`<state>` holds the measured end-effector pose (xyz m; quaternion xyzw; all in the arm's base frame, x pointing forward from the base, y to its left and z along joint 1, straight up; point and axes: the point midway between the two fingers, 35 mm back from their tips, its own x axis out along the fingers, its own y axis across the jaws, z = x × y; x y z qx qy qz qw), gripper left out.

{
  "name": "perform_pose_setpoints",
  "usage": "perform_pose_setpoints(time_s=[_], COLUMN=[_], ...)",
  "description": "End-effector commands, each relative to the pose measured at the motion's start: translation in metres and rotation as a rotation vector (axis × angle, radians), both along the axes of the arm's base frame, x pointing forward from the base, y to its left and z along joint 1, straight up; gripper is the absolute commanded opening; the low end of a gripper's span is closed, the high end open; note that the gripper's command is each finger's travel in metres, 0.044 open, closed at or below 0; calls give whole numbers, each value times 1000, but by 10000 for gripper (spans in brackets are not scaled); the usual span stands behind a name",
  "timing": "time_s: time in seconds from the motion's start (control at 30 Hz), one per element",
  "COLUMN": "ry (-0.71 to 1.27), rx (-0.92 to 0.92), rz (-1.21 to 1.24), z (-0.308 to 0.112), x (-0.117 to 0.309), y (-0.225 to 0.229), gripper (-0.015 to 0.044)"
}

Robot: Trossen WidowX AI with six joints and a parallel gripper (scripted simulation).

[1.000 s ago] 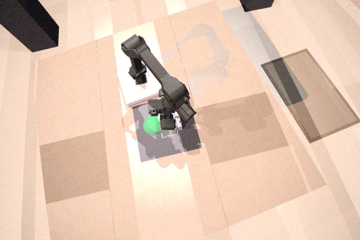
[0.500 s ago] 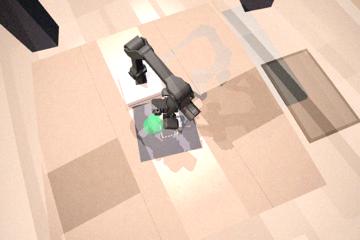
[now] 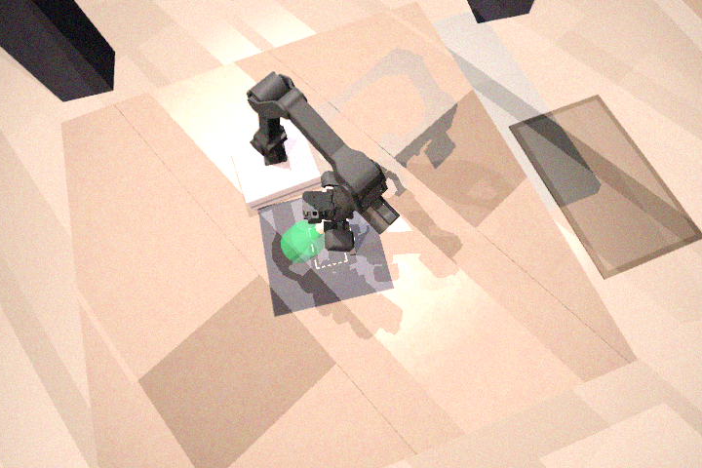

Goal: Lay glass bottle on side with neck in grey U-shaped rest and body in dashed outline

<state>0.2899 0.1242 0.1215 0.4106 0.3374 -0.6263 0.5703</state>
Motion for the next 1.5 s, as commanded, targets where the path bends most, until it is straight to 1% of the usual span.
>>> perform_pose_setpoints(time_s=[0.0, 1.47], ry=[2, -27], rx=[9, -57], rz=[0, 16], z=[-4, -31], x=[-1, -3], y=[9, 51], gripper=[123, 123])
